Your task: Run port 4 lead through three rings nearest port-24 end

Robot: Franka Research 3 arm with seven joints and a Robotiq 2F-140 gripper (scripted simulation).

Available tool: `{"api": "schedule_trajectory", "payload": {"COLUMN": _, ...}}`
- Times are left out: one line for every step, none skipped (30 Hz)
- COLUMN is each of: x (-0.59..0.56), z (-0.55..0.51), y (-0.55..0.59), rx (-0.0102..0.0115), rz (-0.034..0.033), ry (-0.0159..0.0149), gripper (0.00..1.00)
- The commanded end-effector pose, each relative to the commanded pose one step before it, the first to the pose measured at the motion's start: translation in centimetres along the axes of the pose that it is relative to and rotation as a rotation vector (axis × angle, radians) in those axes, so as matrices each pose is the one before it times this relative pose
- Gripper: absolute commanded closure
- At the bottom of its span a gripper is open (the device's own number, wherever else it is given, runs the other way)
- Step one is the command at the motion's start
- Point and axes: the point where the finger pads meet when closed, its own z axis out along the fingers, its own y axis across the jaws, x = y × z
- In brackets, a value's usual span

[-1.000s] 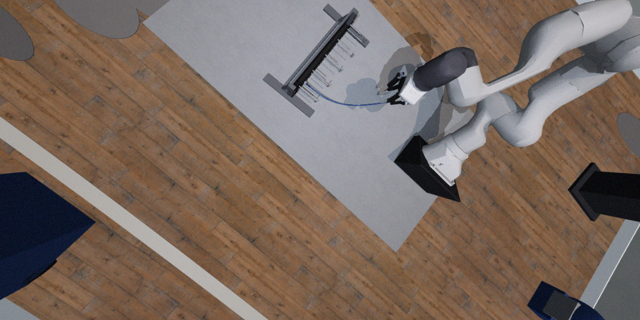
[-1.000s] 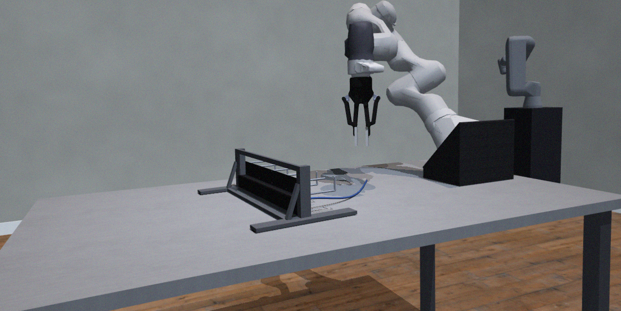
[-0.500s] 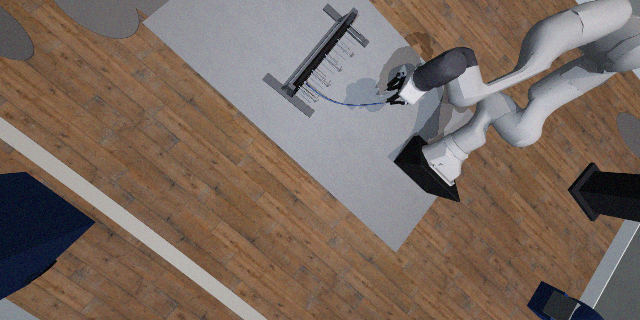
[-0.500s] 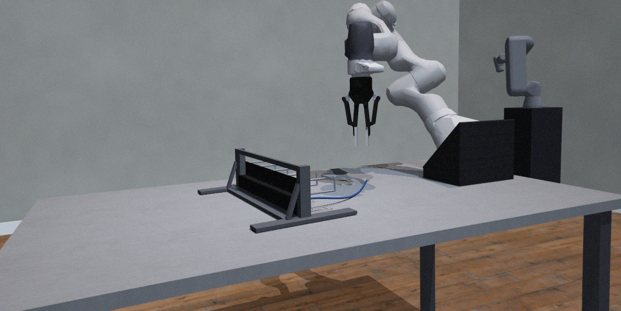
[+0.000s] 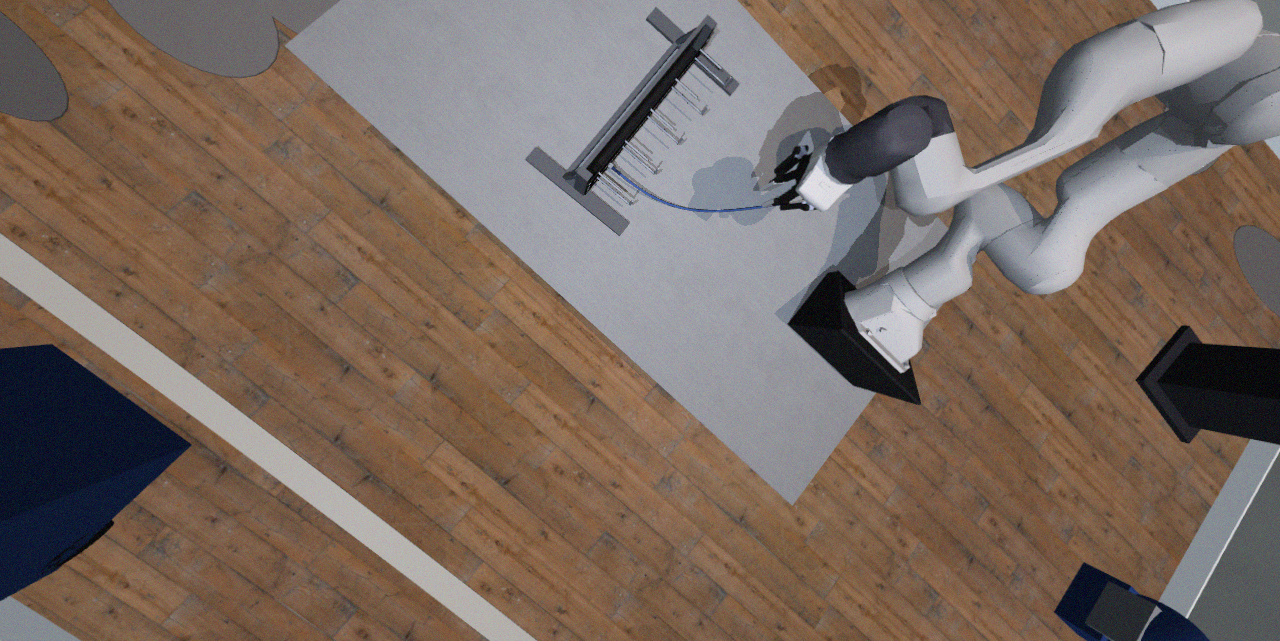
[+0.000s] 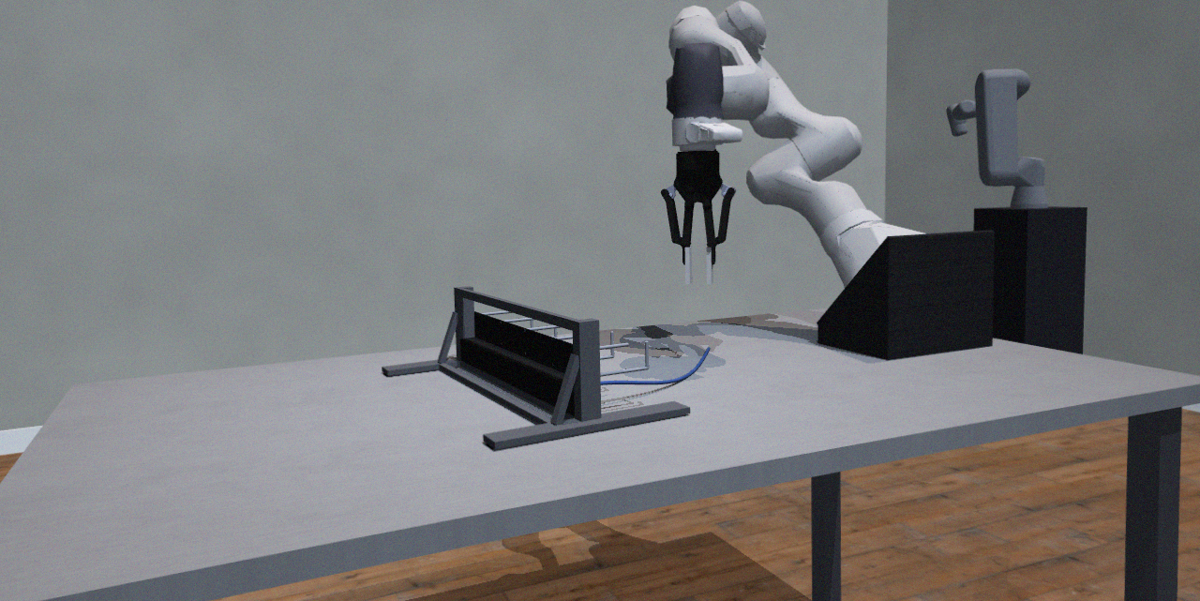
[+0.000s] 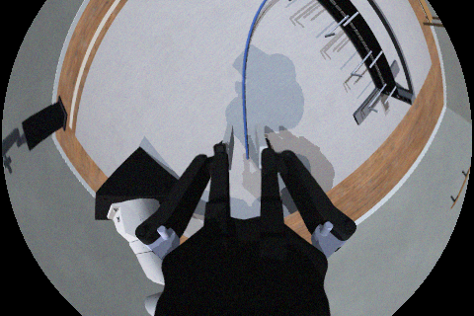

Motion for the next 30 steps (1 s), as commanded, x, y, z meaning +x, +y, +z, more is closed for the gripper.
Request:
{"api": "schedule_trajectory", "payload": {"x": 0.076, "z": 0.407, "y": 0.065, "rx": -0.00139, "rz": 0.00702, "ry": 0.00288, "gripper": 0.80}}
{"api": "schedule_trajectory", "payload": {"x": -0.001, "z": 0.207, "y": -0.002, "rx": 0.00001, "rz": -0.00001, "ry": 0.00000, "gripper": 0.80}}
{"api": "schedule_trajectory", "payload": {"x": 0.000, "z": 0.235, "y": 0.000, "rx": -0.00001, "rz": 0.00001, "ry": 0.00000, "gripper": 0.80}}
{"api": "schedule_trajectory", "payload": {"x": -0.002, "z": 0.262, "y": -0.002, "rx": 0.00001, "rz": -0.00001, "ry": 0.00000, "gripper": 0.80}}
{"api": "schedule_trajectory", "payload": {"x": 0.000, "z": 0.289, "y": 0.000, "rx": -0.00001, "rz": 0.00001, "ry": 0.00000, "gripper": 0.80}}
{"api": "schedule_trajectory", "payload": {"x": -0.001, "z": 0.316, "y": -0.001, "rx": 0.00000, "rz": 0.00000, "ry": 0.00000, "gripper": 0.80}}
{"api": "schedule_trajectory", "payload": {"x": -0.002, "z": 0.341, "y": -0.002, "rx": 0.00001, "rz": -0.00001, "ry": 0.00000, "gripper": 0.80}}
{"api": "schedule_trajectory", "payload": {"x": -0.001, "z": 0.366, "y": -0.001, "rx": -0.00001, "rz": 0.00001, "ry": 0.00000, "gripper": 0.80}}
{"api": "schedule_trajectory", "payload": {"x": -0.001, "z": 0.390, "y": -0.002, "rx": 0.00000, "rz": 0.00000, "ry": 0.00000, "gripper": 0.80}}
{"api": "schedule_trajectory", "payload": {"x": -0.002, "z": 0.408, "y": -0.002, "rx": 0.00000, "rz": 0.00000, "ry": 0.00000, "gripper": 0.80}}
{"api": "schedule_trajectory", "payload": {"x": -0.002, "z": 0.418, "y": -0.002, "rx": 0.00001, "rz": 0.00000, "ry": 0.00000, "gripper": 0.80}}
{"api": "schedule_trajectory", "payload": {"x": -0.002, "z": 0.427, "y": -0.002, "rx": 0.00001, "rz": -0.00001, "ry": 0.00000, "gripper": 0.80}}
{"api": "schedule_trajectory", "payload": {"x": -0.001, "z": 0.431, "y": -0.001, "rx": -0.00001, "rz": 0.00000, "ry": 0.00000, "gripper": 0.80}}
{"api": "schedule_trajectory", "payload": {"x": -0.001, "z": 0.436, "y": -0.002, "rx": -0.00001, "rz": 0.00000, "ry": 0.00000, "gripper": 0.80}}
{"api": "schedule_trajectory", "payload": {"x": -0.001, "z": 0.438, "y": -0.002, "rx": 0.00000, "rz": 0.00000, "ry": 0.00000, "gripper": 0.80}}
{"api": "schedule_trajectory", "payload": {"x": 0.000, "z": 0.000, "y": 0.000, "rx": 0.00000, "rz": 0.00000, "ry": 0.00000, "gripper": 0.80}}
{"api": "schedule_trajectory", "payload": {"x": 0.000, "z": 0.000, "y": 0.000, "rx": 0.00000, "rz": 0.00000, "ry": 0.00000, "gripper": 0.80}}
{"api": "schedule_trajectory", "payload": {"x": -0.001, "z": 0.438, "y": -0.002, "rx": 0.00000, "rz": 0.00000, "ry": 0.00000, "gripper": 0.80}}
{"api": "schedule_trajectory", "payload": {"x": -0.002, "z": 0.437, "y": -0.002, "rx": 0.00000, "rz": 0.00000, "ry": 0.00000, "gripper": 0.80}}
{"api": "schedule_trajectory", "payload": {"x": -0.002, "z": 0.433, "y": -0.002, "rx": 0.00000, "rz": 0.00000, "ry": 0.00000, "gripper": 0.80}}
{"api": "schedule_trajectory", "payload": {"x": -0.002, "z": 0.429, "y": -0.002, "rx": 0.00001, "rz": 0.00000, "ry": 0.00000, "gripper": 0.80}}
{"api": "schedule_trajectory", "payload": {"x": -0.002, "z": 0.422, "y": -0.002, "rx": 0.00001, "rz": -0.00001, "ry": 0.00000, "gripper": 0.80}}
{"api": "schedule_trajectory", "payload": {"x": -0.001, "z": 0.413, "y": -0.001, "rx": -0.00001, "rz": 0.00001, "ry": 0.00000, "gripper": 0.80}}
{"api": "schedule_trajectory", "payload": {"x": -0.001, "z": 0.404, "y": -0.001, "rx": -0.00001, "rz": 0.00000, "ry": 0.00000, "gripper": 0.80}}
{"api": "schedule_trajectory", "payload": {"x": -0.001, "z": 0.394, "y": -0.002, "rx": 0.00000, "rz": 0.00000, "ry": 0.00000, "gripper": 0.80}}
{"api": "schedule_trajectory", "payload": {"x": -0.002, "z": 0.383, "y": -0.002, "rx": 0.00001, "rz": 0.00000, "ry": 0.00000, "gripper": 0.80}}
{"api": "schedule_trajectory", "payload": {"x": -0.002, "z": 0.371, "y": -0.002, "rx": 0.00001, "rz": -0.00001, "ry": 0.00000, "gripper": 0.80}}
{"api": "schedule_trajectory", "payload": {"x": -0.001, "z": 0.356, "y": -0.001, "rx": -0.00001, "rz": 0.00001, "ry": 0.00000, "gripper": 0.80}}
{"api": "schedule_trajectory", "payload": {"x": -0.001, "z": 0.342, "y": -0.001, "rx": 0.00000, "rz": 0.00000, "ry": 0.00000, "gripper": 0.80}}
{"api": "schedule_trajectory", "payload": {"x": -0.002, "z": 0.328, "y": -0.002, "rx": 0.00001, "rz": -0.00001, "ry": 0.00000, "gripper": 0.80}}
